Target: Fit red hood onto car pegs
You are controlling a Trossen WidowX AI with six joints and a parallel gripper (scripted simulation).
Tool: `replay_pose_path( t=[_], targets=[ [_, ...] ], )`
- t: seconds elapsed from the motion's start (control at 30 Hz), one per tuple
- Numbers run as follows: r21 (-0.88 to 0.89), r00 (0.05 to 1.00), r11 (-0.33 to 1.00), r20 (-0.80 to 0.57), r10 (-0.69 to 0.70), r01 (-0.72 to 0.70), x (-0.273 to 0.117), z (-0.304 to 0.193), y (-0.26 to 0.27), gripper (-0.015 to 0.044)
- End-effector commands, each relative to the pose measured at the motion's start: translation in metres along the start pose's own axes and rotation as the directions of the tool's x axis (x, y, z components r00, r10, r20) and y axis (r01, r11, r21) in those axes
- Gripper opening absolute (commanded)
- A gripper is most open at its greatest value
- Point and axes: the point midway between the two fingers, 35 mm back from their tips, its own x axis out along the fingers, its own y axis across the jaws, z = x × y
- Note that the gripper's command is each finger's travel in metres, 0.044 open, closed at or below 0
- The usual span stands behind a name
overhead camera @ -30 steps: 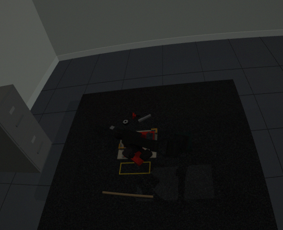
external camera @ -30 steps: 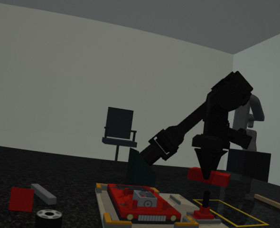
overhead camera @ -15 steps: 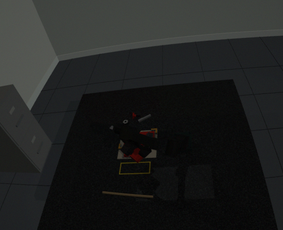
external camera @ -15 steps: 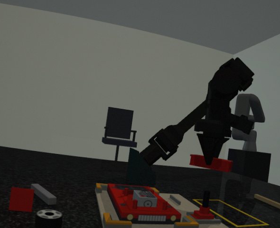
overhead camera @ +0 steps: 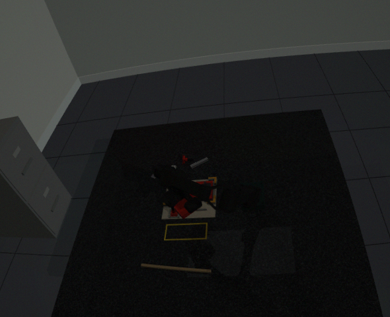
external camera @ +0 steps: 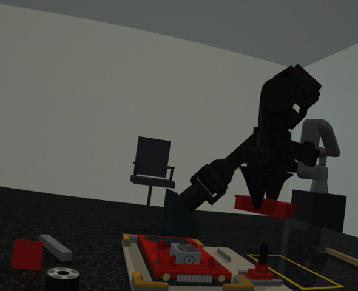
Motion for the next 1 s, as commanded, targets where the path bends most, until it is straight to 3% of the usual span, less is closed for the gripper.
replay_pose_path(
  t=[0.0,0.97],
  targets=[
    [0.051,1.0,0.999,0.0,-0.004,0.004,-0.002,-0.001,-0.013,0.0],
    [0.436,1.0,0.9,0.021,-0.009,-0.001,-0.005,-0.029,-0.106,0.0]
  ],
)
